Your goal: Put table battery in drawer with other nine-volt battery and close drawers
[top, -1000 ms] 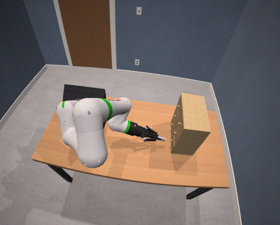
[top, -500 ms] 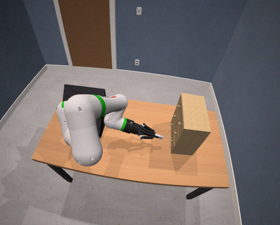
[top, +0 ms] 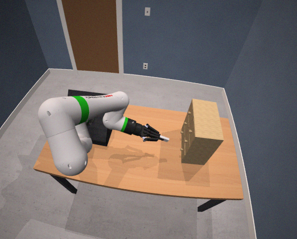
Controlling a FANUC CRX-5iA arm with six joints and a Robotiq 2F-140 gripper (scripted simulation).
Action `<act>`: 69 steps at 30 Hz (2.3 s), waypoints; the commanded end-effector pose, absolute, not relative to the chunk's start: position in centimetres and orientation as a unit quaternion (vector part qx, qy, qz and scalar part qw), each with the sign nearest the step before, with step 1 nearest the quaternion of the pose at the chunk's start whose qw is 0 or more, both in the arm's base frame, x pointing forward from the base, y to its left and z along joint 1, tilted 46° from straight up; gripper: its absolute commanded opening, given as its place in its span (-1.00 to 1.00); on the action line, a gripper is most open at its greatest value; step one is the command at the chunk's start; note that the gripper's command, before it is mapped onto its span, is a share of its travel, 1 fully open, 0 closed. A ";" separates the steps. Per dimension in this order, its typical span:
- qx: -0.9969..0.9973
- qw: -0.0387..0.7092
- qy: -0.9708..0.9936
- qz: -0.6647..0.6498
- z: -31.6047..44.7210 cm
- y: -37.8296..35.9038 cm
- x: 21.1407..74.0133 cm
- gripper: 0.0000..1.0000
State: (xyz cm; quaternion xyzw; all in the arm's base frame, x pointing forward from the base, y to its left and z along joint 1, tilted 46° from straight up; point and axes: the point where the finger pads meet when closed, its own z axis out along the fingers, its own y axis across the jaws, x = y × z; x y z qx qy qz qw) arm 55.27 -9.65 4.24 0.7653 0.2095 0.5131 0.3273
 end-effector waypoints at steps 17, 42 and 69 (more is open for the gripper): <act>0.854 0.055 0.244 0.456 -4.1 7.0 58.4 -1.00; 0.978 0.043 0.199 0.040 -6.9 9.7 45.6 -1.00; 0.920 0.391 -0.014 -0.010 11.9 -2.1 45.6 -1.00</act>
